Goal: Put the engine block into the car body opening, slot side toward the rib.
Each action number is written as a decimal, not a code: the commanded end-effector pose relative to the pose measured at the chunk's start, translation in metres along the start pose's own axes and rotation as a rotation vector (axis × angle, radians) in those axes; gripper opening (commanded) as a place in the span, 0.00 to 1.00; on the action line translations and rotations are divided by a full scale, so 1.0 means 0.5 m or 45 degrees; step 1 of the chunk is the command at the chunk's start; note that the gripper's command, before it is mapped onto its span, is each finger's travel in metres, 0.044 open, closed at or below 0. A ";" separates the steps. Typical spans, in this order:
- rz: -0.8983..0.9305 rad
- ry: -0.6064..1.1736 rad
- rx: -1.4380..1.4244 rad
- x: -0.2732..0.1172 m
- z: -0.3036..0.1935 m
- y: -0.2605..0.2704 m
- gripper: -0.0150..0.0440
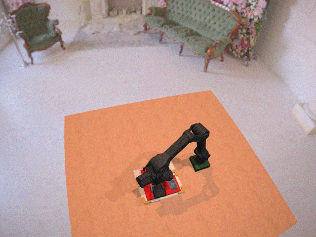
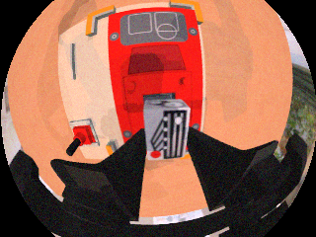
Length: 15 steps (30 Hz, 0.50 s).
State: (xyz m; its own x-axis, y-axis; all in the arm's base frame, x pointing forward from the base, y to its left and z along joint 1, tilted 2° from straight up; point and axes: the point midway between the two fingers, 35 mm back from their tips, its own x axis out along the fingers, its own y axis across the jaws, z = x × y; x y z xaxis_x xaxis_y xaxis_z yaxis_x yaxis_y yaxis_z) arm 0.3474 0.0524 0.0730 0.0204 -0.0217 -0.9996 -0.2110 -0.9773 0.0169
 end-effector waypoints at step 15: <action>0.000 0.002 -0.149 0.003 -0.001 0.000 0.52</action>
State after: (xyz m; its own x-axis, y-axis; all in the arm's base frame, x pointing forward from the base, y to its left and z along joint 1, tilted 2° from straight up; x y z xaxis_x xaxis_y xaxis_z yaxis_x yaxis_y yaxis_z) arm 0.3473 0.0525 0.0720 0.0198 -0.0208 -0.9996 -0.0504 -0.9985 0.0198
